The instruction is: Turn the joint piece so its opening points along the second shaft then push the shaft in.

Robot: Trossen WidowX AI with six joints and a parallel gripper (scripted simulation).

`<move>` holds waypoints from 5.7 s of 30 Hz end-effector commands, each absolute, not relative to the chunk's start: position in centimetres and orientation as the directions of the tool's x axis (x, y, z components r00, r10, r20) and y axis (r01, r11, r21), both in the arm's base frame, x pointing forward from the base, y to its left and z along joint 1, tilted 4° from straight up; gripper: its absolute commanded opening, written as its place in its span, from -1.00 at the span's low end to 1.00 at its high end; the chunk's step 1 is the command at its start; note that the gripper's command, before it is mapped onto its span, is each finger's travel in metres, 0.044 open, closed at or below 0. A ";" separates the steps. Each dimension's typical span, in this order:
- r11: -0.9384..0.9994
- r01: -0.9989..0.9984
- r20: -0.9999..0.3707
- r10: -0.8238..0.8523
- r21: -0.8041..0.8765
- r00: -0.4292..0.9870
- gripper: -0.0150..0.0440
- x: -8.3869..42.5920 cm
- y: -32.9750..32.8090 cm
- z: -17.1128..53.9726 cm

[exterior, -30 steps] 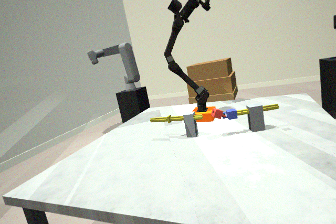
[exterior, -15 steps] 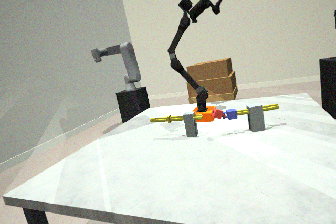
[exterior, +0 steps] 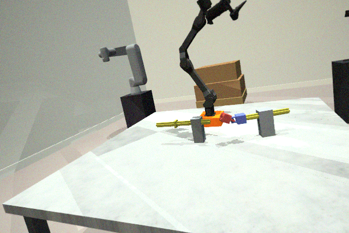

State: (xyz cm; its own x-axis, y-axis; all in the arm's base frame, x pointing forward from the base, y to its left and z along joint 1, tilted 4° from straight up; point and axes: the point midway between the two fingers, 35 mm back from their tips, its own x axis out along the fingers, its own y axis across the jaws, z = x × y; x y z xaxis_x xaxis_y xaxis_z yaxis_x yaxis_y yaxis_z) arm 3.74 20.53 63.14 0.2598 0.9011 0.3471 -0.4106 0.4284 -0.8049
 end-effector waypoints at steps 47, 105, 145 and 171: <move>0.419 -0.746 -0.448 0.610 -0.518 0.654 1.00 23.0 26.6 42.5; 0.997 0.041 -0.996 0.055 0.058 0.067 1.00 32.0 7.3 21.3; 0.523 0.849 -0.980 -0.118 0.078 0.162 1.00 31.9 8.1 19.4; 0.489 0.868 -0.978 -0.124 0.086 0.167 1.00 32.5 8.6 12.3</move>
